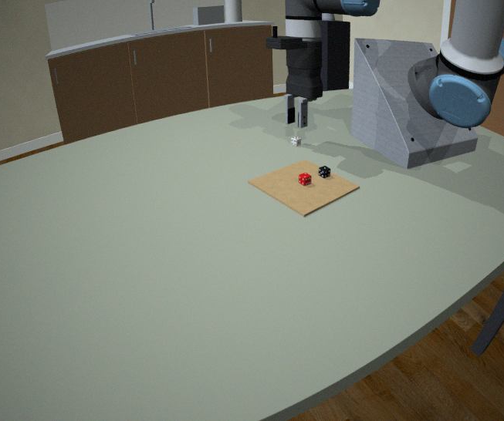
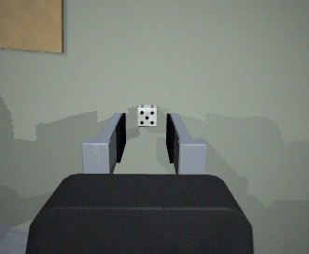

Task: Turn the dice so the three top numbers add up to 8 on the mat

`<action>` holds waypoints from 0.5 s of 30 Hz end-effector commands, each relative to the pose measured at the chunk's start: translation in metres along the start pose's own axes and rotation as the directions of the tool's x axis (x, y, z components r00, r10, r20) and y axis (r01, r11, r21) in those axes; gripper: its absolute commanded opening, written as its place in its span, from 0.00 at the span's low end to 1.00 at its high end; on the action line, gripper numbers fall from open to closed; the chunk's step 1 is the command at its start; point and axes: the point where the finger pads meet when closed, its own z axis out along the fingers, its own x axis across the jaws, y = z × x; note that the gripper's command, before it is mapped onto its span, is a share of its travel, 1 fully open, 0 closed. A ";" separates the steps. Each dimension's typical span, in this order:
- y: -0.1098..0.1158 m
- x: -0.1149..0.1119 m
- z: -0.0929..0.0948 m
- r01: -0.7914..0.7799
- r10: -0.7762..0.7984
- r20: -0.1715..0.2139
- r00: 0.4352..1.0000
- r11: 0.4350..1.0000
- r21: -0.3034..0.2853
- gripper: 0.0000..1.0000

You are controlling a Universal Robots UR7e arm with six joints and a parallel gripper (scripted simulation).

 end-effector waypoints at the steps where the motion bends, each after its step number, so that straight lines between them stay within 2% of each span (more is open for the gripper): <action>1: 0.000 0.000 0.009 0.000 0.000 0.000 1.000 1.000 0.001 0.64; 15: -0.001 0.000 0.022 0.000 0.000 0.000 1.000 1.000 0.001 0.64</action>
